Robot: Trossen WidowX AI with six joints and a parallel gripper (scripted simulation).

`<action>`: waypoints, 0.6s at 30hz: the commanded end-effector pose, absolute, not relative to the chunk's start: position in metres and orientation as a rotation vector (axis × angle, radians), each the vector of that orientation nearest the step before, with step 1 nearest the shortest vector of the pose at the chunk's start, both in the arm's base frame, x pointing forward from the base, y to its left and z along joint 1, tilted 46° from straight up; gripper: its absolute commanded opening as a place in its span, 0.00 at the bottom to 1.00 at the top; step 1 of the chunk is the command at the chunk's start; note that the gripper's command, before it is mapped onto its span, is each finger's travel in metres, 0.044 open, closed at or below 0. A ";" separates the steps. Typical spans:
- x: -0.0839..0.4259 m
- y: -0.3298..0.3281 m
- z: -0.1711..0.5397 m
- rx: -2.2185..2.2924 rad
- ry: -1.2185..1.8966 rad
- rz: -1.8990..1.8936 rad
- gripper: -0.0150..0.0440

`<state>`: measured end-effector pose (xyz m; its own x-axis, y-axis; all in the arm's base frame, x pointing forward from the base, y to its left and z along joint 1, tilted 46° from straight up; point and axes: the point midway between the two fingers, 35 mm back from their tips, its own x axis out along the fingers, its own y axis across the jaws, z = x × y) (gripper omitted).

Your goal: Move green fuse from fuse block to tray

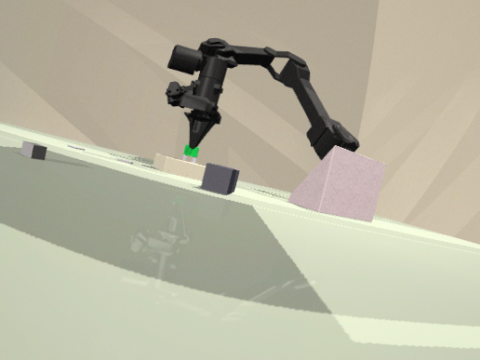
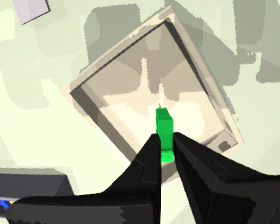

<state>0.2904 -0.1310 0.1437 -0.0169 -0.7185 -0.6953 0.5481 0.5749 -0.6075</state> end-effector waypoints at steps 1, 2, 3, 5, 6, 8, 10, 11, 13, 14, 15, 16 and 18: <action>0.289 -0.135 0.141 -0.180 1.227 -1.016 0.25; 0.289 -0.135 0.141 -0.180 1.227 -1.016 0.25; 0.290 -0.133 0.142 -0.173 1.226 -1.015 0.30; 0.290 -0.133 0.142 -0.173 1.226 -1.015 0.39; 0.290 -0.133 0.142 -0.173 1.226 -1.015 0.43; 0.290 -0.133 0.142 -0.173 1.226 -1.015 0.52; 0.290 -0.133 0.142 -0.173 1.226 -1.015 0.61; 0.290 -0.133 0.142 -0.173 1.226 -1.015 0.65; 0.290 -0.133 0.142 -0.173 1.226 -1.015 0.74; 0.290 -0.133 0.142 -0.173 1.226 -1.015 0.79; 0.290 -0.132 0.143 -0.173 1.227 -1.014 0.81; 0.290 -0.127 0.148 -0.174 1.227 -1.014 0.81; 0.290 -0.112 0.162 -0.177 1.229 -1.014 0.81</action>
